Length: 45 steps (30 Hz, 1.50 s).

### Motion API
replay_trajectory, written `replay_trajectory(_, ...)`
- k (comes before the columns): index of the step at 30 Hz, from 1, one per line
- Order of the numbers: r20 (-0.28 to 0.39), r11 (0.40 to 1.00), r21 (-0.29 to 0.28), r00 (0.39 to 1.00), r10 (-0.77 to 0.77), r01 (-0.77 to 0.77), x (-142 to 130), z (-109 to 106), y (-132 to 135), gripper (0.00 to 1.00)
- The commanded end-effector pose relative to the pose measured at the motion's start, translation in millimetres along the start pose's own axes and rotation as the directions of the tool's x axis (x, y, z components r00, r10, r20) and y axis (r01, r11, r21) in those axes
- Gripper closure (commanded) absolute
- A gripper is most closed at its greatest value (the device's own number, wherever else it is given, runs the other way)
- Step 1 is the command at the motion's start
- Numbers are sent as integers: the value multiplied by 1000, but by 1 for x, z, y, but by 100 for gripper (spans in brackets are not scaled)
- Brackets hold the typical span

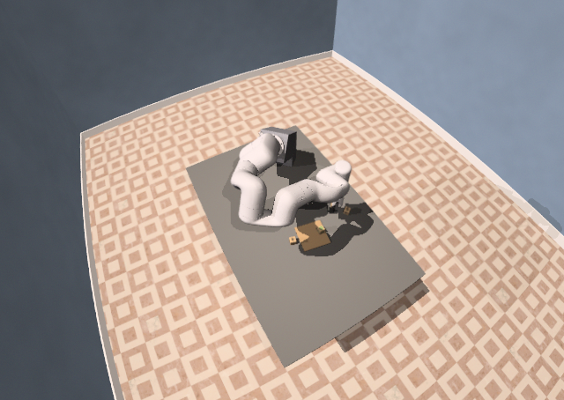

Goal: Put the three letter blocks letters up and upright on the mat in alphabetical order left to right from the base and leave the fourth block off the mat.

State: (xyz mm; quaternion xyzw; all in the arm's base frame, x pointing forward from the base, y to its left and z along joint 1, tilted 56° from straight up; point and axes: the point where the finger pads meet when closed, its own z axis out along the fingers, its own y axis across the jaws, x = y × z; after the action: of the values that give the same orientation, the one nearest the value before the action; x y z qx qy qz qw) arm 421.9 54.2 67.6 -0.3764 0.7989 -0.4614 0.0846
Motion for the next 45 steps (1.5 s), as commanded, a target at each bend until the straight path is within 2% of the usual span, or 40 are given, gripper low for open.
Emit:
replay_trajectory(1, 5, 1000, 1, 1000, -5, 5, -1, -2, -1, 73)
replay_trajectory(6, 1, 993, 1, 993, -117, 117, 17, -1, -27, 73)
replay_trajectory(13, -1, 950, -1, 950, -313, 313, 53, -1, -67, 73)
replay_trajectory(15, -1, 950, -1, 950, -313, 313, 53, -1, -67, 73)
replay_trajectory(17, 0, 920, 0, 920, -391, 391, 69, -2, -81, 73)
replay_trajectory(22, 3, 870, 3, 870, -493, 493, 91, -5, -99, 73)
replay_trajectory(39, 4, 856, 4, 856, -517, 517, 96, -5, -103, 73)
replay_trajectory(45, 4, 856, 3, 856, -517, 517, 96, 2, -103, 73)
